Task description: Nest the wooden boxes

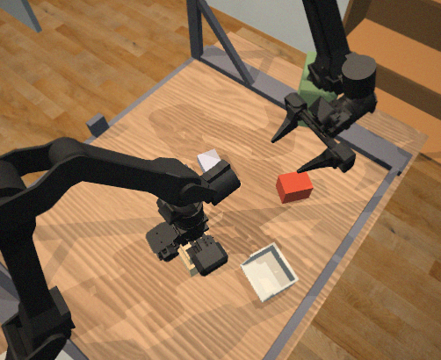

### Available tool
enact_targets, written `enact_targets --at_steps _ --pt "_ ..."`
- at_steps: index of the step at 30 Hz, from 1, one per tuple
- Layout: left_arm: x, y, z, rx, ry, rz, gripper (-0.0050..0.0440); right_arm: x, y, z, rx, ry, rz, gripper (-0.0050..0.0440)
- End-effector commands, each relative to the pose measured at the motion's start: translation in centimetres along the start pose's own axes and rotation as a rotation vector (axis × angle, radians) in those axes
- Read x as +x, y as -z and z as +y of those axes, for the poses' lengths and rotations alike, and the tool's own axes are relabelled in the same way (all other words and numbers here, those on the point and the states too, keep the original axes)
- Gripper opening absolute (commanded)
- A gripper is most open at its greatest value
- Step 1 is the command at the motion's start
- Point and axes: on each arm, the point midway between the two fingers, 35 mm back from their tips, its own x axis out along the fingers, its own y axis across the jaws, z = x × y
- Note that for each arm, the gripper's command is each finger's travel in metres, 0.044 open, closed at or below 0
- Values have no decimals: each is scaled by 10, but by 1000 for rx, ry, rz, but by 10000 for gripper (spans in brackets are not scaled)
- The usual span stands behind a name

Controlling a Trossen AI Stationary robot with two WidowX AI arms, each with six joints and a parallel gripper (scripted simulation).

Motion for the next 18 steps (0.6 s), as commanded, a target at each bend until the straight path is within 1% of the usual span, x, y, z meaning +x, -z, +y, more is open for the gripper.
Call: enact_targets --at_steps 1,6,18 --pt "1 -7 1 29 1 -9 400 -7 0 -2 -6 4 28 251" --pt "1 -7 1 29 1 -9 400 5 -4 0 1 -2 3 251" --pt "1 -7 1 29 1 -9 400 18 -4 0 1 -2 3 251"
